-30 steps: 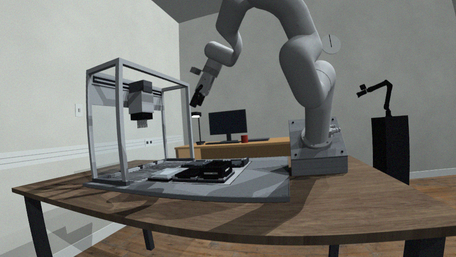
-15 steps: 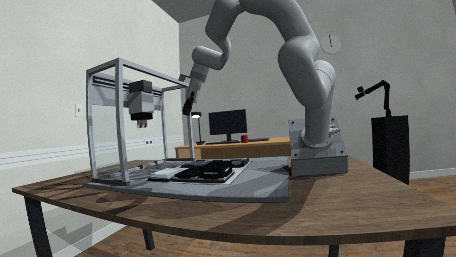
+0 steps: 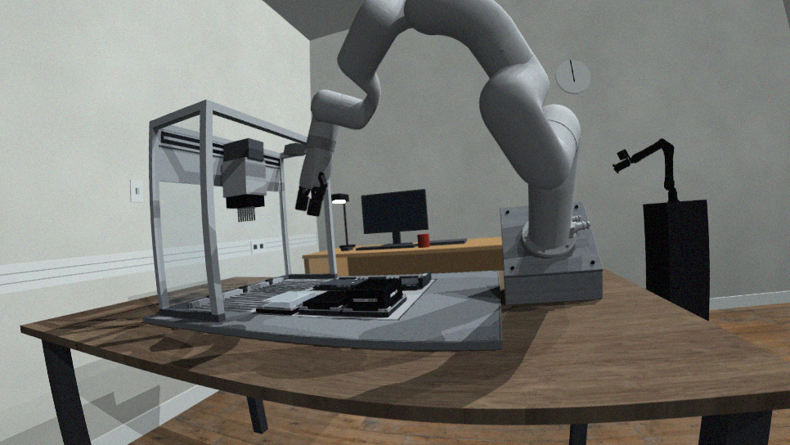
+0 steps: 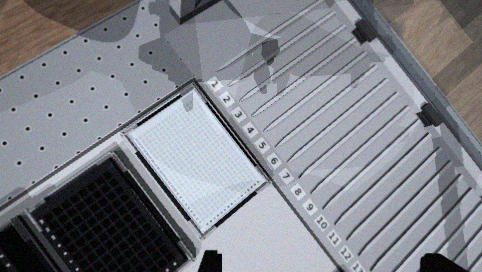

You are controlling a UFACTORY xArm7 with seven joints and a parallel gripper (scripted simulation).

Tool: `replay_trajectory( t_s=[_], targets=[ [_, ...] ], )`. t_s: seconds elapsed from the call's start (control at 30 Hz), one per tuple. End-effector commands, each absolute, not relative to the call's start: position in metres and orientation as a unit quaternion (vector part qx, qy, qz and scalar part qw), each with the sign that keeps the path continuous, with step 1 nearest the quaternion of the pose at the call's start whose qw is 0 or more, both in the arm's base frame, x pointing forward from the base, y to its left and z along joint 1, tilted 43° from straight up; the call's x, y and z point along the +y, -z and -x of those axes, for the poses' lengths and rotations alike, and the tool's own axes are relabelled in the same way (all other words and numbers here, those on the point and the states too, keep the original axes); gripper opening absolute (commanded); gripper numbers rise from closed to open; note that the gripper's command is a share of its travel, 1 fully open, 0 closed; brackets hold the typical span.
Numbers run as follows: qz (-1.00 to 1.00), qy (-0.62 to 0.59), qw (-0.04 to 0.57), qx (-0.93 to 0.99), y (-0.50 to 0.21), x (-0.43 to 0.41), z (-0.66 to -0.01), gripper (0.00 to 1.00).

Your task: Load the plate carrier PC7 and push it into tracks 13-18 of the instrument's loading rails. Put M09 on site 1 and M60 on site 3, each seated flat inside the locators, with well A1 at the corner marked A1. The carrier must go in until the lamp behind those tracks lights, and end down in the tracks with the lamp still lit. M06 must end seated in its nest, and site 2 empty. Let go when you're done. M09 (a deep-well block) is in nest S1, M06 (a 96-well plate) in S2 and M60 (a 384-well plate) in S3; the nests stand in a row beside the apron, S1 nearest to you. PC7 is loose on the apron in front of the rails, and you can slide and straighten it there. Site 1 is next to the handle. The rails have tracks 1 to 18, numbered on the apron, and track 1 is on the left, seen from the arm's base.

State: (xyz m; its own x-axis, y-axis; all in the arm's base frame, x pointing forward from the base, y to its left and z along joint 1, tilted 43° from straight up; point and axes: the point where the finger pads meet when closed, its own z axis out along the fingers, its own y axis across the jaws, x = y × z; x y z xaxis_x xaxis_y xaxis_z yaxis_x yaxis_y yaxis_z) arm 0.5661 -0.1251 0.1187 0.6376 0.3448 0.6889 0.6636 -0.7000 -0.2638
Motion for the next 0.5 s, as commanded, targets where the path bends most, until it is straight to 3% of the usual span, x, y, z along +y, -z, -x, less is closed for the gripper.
replay_trajectory(
  t_s=[0.0,0.47],
  targets=[
    [0.854,0.310,0.252,-0.334,-0.120,-0.112,-0.575,1.00],
    [0.784,0.298,0.243,-0.486,-0.117,-0.058,-0.594,1.00]
  ],
)
